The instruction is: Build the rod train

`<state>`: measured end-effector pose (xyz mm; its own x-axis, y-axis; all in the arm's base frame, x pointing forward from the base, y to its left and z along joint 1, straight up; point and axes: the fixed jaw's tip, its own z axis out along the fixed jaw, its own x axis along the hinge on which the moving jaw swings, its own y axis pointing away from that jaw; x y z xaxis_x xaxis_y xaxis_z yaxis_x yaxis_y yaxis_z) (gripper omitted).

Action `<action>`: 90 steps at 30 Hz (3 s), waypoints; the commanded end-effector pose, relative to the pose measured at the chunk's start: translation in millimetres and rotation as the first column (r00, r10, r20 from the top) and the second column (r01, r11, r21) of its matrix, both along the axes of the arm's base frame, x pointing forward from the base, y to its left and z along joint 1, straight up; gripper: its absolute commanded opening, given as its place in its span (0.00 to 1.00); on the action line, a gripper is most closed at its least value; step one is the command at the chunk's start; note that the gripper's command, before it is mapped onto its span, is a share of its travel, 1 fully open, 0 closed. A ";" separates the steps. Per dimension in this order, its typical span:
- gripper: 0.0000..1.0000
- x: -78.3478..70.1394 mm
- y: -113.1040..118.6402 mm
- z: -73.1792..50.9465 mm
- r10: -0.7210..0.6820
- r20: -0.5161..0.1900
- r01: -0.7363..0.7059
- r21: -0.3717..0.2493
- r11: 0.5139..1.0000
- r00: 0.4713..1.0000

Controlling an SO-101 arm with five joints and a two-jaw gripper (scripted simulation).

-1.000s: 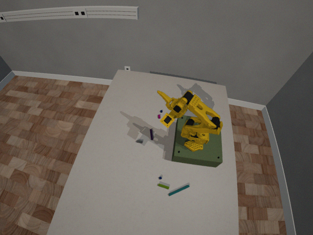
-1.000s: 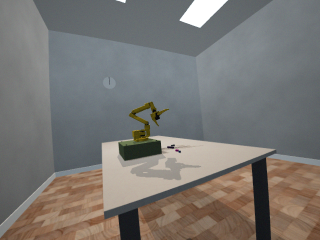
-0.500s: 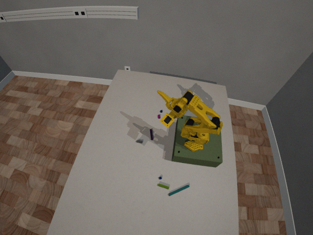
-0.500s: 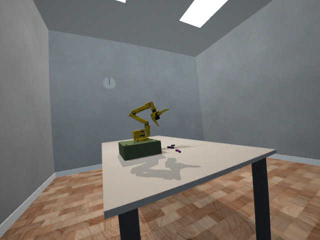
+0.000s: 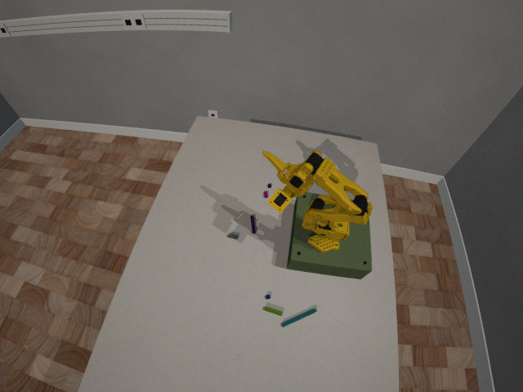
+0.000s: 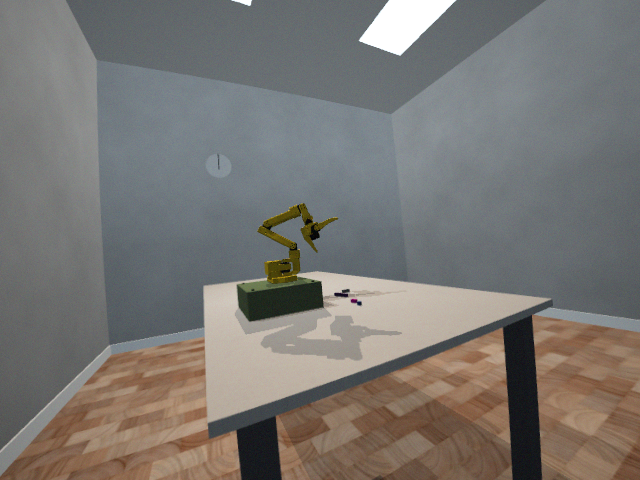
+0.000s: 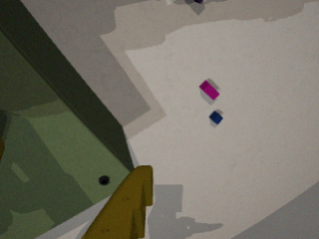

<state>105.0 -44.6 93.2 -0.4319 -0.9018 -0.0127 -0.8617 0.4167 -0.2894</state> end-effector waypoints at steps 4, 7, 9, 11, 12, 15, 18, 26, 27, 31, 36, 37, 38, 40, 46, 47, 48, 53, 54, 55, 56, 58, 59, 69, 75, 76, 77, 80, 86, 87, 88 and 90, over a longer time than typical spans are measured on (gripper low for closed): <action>1.00 -2.4 2.2 -2.4 -0.001 -0.012 0.001 0.009 1.000 1.000; 1.00 -2.4 2.2 -2.4 -0.001 -0.012 0.001 0.009 1.000 1.000; 1.00 -2.4 2.2 -2.4 -0.001 -0.012 0.001 0.009 1.000 1.000; 1.00 -2.4 2.2 -2.4 -0.001 -0.012 0.001 0.009 1.000 1.000; 1.00 -2.4 2.2 -2.4 -0.001 -0.012 0.001 0.009 1.000 1.000; 1.00 -2.4 2.2 -2.4 -0.001 -0.012 0.001 0.009 1.000 1.000; 1.00 -2.4 2.2 -2.4 -0.001 -0.012 0.001 0.009 1.000 1.000; 1.00 -2.4 2.2 -2.4 -0.001 -0.012 0.001 0.009 1.000 1.000; 1.00 -2.4 2.2 -2.4 -0.001 -0.012 0.001 0.009 1.000 1.000; 1.00 -2.4 2.2 -2.4 -0.001 -0.012 0.001 0.009 1.000 1.000; 1.00 -2.3 2.5 -2.4 0.002 -0.012 -0.002 0.009 1.000 1.000; 1.00 -2.1 3.0 -2.4 0.006 -0.012 -0.006 0.009 1.000 1.000; 1.00 -1.8 3.7 -2.4 0.013 -0.012 -0.013 0.009 1.000 1.000; 1.00 -1.0 5.8 -2.4 0.033 -0.012 -0.033 0.009 0.999 0.999; 1.00 2.8 18.1 -2.4 0.149 -0.012 -0.149 0.009 0.989 0.989; 1.00 3.4 20.7 -2.4 0.173 -0.012 -0.173 0.009 0.985 0.985; 1.00 4.0 23.4 -2.4 0.197 -0.012 -0.197 0.009 0.980 0.980; 1.00 5.2 31.4 -2.4 0.268 -0.012 -0.268 0.009 0.963 0.963; 1.00 5.5 33.9 -2.4 0.290 -0.012 -0.290 0.009 0.957 0.957; 1.00 5.7 36.2 -2.4 0.310 -0.012 -0.309 0.009 0.951 0.951; 1.00 5.8 38.3 -2.4 0.327 -0.012 -0.327 0.009 0.945 0.945; 1.00 5.9 41.7 -2.4 0.356 -0.012 -0.356 0.009 0.934 0.934; 1.00 6.0 42.9 -2.4 0.367 -0.012 -0.367 0.009 0.930 0.930; 1.00 6.0 45.5 -2.4 0.388 -0.012 -0.388 0.009 0.922 0.922; 1.00 6.0 45.5 -2.4 0.388 -0.012 -0.388 0.009 0.922 0.922; 1.00 6.0 45.5 -2.4 0.388 -0.012 -0.388 0.009 0.922 0.922; 1.00 6.0 45.5 -2.4 0.388 -0.012 -0.388 0.009 0.922 0.922; 1.00 6.0 45.5 -2.4 0.388 -0.012 -0.388 0.009 0.922 0.922; 1.00 6.3 45.5 -2.5 0.388 -0.012 -0.388 0.010 0.922 0.922; 1.00 6.3 45.5 -2.5 0.388 -0.012 -0.388 0.010 0.922 0.922; 1.00 6.3 45.5 -2.5 0.388 -0.012 -0.388 0.010 0.922 0.922; 1.00 6.3 45.5 -2.5 0.388 -0.012 -0.388 0.010 0.922 0.922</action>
<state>113.8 -0.1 93.4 -0.0466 -0.9988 -0.0128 -0.9558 0.0483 -0.2901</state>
